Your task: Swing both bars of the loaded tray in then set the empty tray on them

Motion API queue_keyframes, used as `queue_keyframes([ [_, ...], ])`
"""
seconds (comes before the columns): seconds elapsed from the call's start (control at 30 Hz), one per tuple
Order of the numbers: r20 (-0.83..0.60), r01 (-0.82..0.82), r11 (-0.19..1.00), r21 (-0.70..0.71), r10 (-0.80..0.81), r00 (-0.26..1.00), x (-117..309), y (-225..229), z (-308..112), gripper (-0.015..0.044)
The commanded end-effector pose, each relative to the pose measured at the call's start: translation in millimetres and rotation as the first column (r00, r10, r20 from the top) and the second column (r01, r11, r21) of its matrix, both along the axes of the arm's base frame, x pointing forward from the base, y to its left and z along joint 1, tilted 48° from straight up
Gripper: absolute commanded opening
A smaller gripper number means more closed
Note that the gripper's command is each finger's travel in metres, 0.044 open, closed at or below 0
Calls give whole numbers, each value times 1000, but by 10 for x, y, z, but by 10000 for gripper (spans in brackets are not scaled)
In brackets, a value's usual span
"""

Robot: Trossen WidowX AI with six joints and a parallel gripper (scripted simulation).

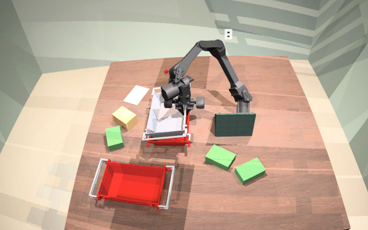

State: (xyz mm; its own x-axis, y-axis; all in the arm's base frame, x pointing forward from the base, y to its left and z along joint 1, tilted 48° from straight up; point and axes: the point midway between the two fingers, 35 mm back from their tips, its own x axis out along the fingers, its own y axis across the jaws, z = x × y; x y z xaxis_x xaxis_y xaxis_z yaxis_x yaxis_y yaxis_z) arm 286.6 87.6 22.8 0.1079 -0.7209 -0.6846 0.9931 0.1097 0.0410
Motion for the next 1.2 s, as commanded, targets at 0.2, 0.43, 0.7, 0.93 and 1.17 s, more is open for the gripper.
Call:
queue_keyframes([
  [0.2, -16, 9, 1000, -12, -9, 1000, -17, -63, -8, 0],
  [0.43, -16, 9, 1000, -12, -9, 1000, -17, -63, -8, 0],
  [0.7, -3, 2, 1000, -2, -2, 1000, -5, -34, -14, 0],
  [0.93, -16, 8, 1000, -12, -9, 1000, -29, -168, -71, 0],
  [1.17, -16, 9, 1000, -12, -9, 1000, -30, -172, -72, 0],
])
